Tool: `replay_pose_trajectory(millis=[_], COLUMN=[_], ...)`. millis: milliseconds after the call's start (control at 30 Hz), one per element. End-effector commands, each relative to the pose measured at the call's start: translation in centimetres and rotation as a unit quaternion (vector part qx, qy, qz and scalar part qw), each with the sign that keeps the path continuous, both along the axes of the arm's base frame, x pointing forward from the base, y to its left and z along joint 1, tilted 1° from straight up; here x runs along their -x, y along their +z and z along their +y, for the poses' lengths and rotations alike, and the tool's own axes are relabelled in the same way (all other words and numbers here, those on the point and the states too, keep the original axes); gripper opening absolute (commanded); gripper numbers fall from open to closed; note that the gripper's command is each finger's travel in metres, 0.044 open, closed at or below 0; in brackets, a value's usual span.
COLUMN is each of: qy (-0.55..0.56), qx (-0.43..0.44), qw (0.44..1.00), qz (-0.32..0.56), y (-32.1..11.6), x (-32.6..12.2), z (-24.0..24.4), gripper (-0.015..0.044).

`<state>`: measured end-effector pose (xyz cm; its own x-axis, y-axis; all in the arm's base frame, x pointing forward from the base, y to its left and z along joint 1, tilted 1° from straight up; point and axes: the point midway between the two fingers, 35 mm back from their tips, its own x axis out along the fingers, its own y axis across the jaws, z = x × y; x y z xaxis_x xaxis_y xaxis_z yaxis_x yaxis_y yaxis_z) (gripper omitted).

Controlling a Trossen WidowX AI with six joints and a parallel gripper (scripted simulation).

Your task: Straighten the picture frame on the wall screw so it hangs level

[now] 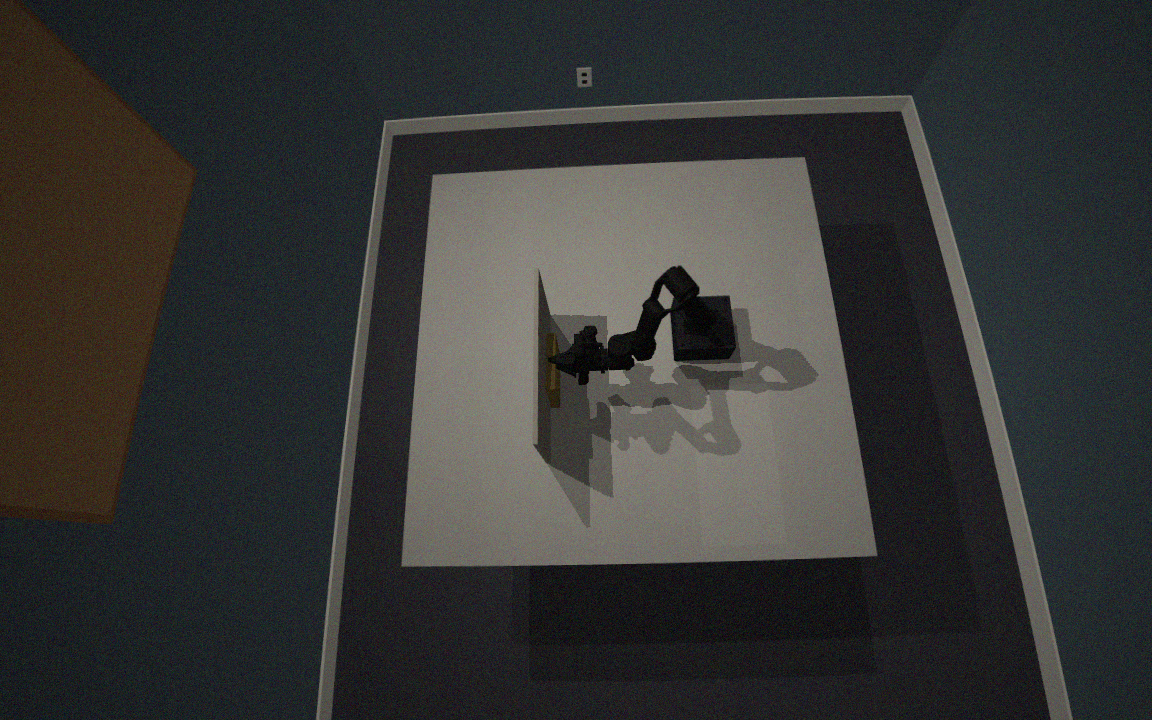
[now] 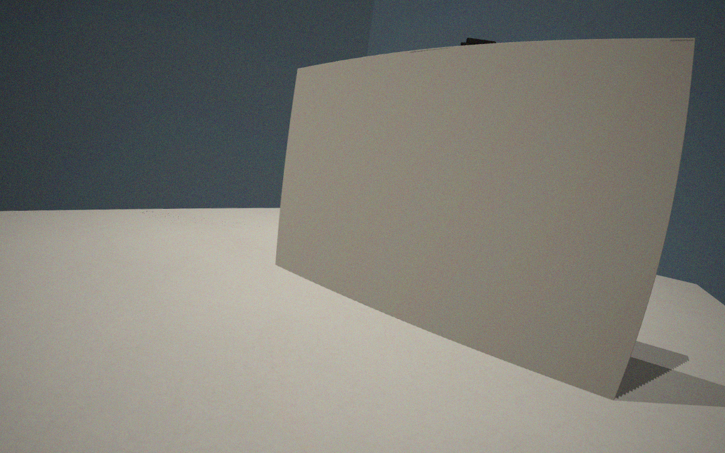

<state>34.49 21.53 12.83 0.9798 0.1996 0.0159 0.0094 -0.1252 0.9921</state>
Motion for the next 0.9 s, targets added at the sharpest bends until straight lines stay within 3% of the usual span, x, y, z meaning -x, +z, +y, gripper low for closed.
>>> replay_pose_trajectory(millis=[0,867], qy=[-0.001,-0.001], qx=[-0.002,-0.002], qw=[1.0,1.0], qz=[-0.003,-0.003], y=[0.27,0.34], x=[-0.05,0.06], z=[0.07,0.61], gripper=[0.0,0.0])
